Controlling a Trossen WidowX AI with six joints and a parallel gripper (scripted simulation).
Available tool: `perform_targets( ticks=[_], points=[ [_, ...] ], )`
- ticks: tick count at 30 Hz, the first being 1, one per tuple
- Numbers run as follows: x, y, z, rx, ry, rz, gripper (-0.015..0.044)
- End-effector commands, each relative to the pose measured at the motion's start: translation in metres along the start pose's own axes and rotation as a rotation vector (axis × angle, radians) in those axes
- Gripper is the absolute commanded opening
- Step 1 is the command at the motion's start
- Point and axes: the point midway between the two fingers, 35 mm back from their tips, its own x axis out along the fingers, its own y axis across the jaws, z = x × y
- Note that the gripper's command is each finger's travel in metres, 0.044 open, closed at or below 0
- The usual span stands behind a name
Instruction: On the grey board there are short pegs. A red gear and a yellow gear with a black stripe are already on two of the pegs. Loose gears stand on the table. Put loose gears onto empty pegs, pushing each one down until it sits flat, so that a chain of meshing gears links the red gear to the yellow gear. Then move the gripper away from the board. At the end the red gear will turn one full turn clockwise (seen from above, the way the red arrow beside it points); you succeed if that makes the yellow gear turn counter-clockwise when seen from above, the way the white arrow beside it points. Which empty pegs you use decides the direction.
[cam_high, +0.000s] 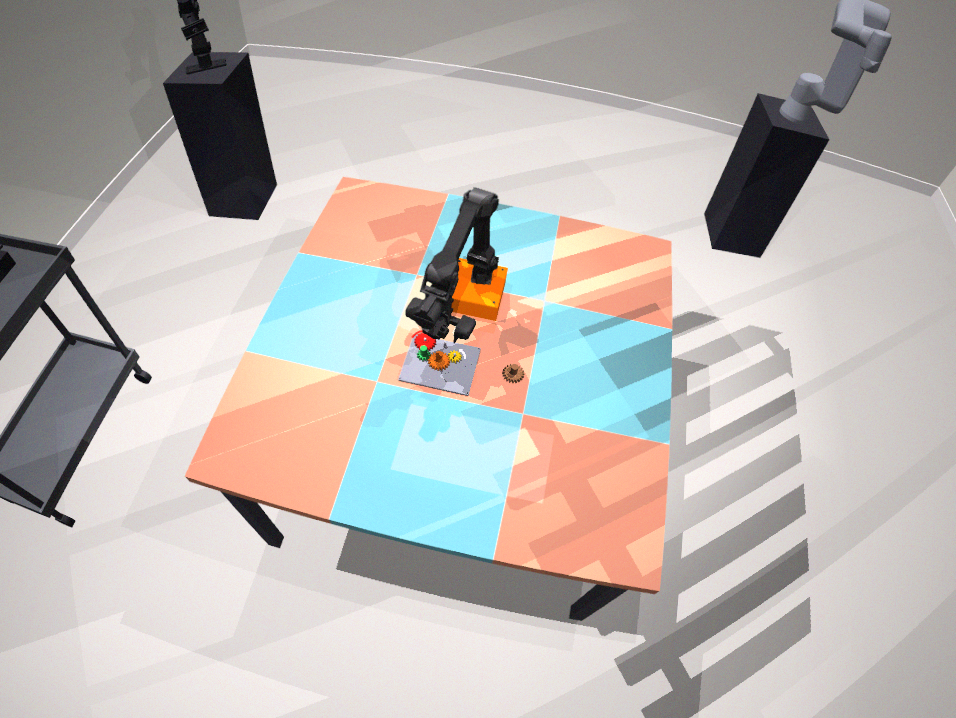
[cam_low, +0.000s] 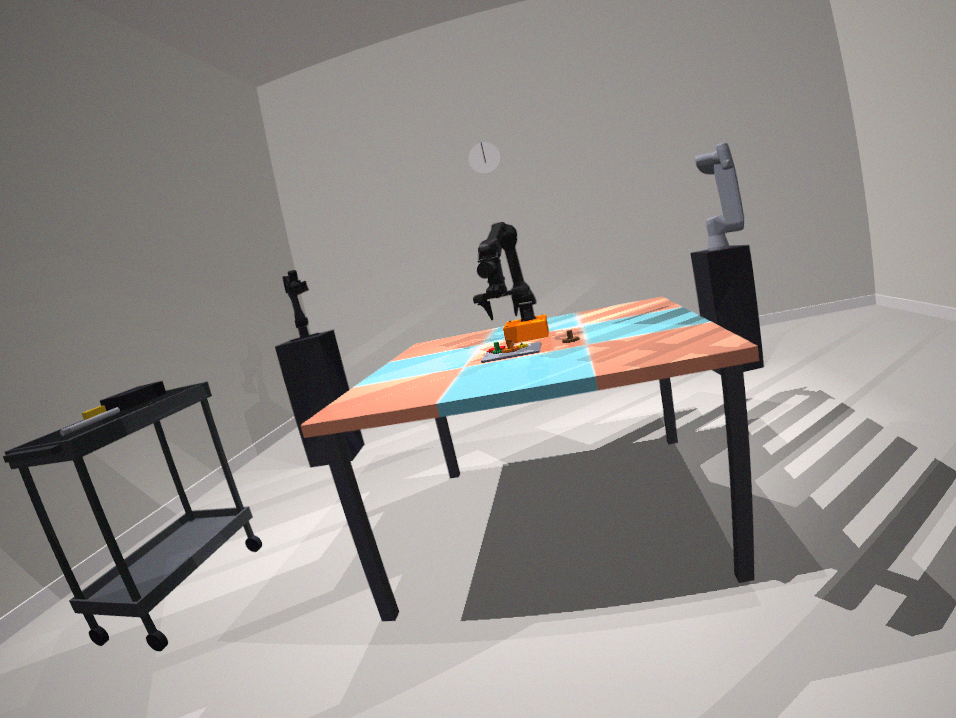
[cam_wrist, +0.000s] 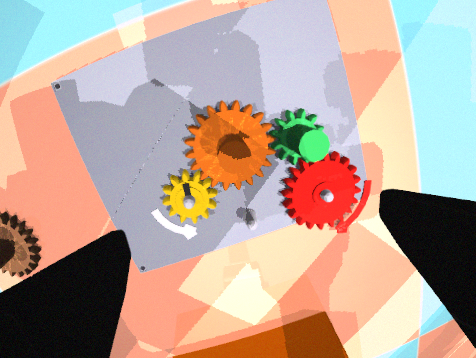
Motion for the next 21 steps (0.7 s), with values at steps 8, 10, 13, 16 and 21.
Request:
perform_targets(
  ticks=[8,10,13,16,21],
  points=[
    [0.000,0.000,0.000,-0.002,0.002,0.000,0.0440],
    [0.000,0.000,0.000,-0.002,0.002,0.000,0.0440],
    [0.000,0.000,0.000,-0.002,0.002,0.000,0.0440],
    [0.000,0.000,0.000,-0.002,0.002,0.000,0.0440],
    [-0.001,0.010,-0.001,-0.002,0.002,0.002,0.0440]
  ],
)
